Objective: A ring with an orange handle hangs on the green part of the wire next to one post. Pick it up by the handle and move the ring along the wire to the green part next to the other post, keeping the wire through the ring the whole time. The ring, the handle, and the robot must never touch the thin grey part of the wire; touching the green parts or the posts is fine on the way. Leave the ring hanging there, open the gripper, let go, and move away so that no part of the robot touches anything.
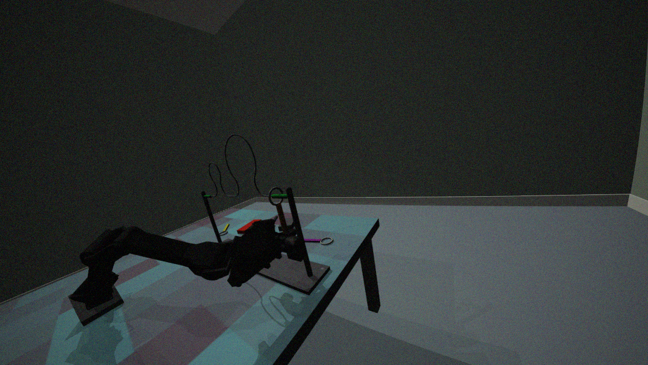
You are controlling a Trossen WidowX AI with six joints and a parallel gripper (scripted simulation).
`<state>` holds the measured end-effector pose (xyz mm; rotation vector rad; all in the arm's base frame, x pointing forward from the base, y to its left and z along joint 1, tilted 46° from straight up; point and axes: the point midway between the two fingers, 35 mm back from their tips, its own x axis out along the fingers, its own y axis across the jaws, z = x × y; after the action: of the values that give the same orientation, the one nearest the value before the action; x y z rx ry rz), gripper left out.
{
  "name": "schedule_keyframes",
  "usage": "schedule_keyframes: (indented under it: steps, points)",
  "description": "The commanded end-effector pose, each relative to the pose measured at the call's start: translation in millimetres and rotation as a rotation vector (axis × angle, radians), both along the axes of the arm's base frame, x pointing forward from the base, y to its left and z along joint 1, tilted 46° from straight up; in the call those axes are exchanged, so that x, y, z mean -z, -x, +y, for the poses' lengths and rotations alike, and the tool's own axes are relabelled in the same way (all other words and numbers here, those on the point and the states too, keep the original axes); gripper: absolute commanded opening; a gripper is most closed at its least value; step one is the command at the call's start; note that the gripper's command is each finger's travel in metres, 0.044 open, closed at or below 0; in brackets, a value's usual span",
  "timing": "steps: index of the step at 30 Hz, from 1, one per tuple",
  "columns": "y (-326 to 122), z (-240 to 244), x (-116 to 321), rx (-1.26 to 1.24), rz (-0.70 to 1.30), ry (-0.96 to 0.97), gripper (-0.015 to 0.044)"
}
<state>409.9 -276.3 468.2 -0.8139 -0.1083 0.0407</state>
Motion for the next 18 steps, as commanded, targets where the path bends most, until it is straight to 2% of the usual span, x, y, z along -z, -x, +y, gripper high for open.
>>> schedule_keyframes:
  steps: [1, 18]
  points:
    - [-0.1, -0.7, -0.1, 0.005, 0.0, 0.005, -0.015]
    - [32.3, 9.4, 11.6, 0.195, 0.182, -0.002, -0.015]
